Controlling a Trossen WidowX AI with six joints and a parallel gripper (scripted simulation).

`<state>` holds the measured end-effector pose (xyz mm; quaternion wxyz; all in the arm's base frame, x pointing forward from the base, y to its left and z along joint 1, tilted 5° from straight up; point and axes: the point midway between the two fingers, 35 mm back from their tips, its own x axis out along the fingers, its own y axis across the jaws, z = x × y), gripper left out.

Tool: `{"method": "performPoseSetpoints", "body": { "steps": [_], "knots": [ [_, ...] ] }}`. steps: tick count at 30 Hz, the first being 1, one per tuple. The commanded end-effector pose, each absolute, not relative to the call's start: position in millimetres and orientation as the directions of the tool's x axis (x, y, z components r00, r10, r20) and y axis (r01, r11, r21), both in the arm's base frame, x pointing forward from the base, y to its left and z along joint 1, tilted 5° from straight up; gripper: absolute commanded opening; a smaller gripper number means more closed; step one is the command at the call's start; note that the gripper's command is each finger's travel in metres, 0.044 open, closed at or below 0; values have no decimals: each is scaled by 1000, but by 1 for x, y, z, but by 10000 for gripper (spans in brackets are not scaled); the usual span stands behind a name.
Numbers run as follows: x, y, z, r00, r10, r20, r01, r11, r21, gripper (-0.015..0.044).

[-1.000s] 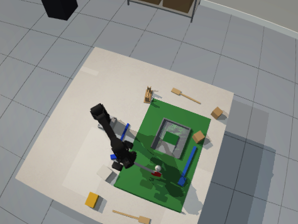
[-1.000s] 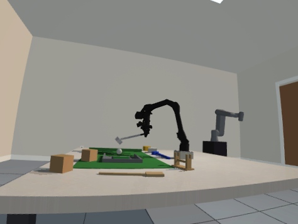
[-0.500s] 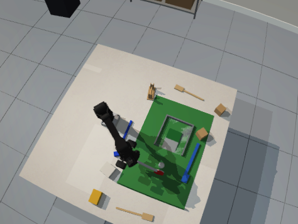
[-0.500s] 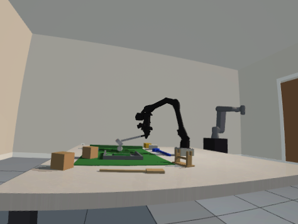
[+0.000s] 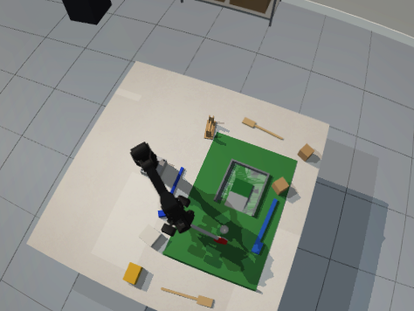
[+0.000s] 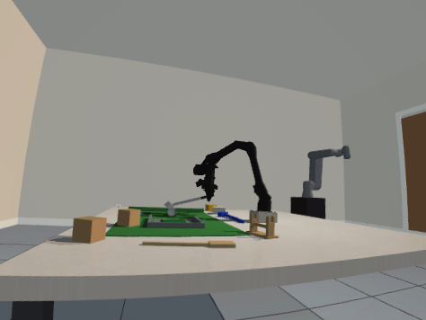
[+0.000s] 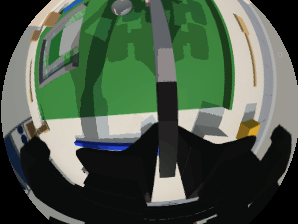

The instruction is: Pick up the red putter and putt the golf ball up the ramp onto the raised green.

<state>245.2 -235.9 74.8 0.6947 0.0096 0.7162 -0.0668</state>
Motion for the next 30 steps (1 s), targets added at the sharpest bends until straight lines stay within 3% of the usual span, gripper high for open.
{"method": "performPoseSetpoints", "body": {
  "steps": [1,30],
  "knots": [
    [244,-236,66,-38,-79,-996,102,991,-82,0],
    [240,-263,66,-39,-80,-996,111,990,-84,0]
  ]
}}
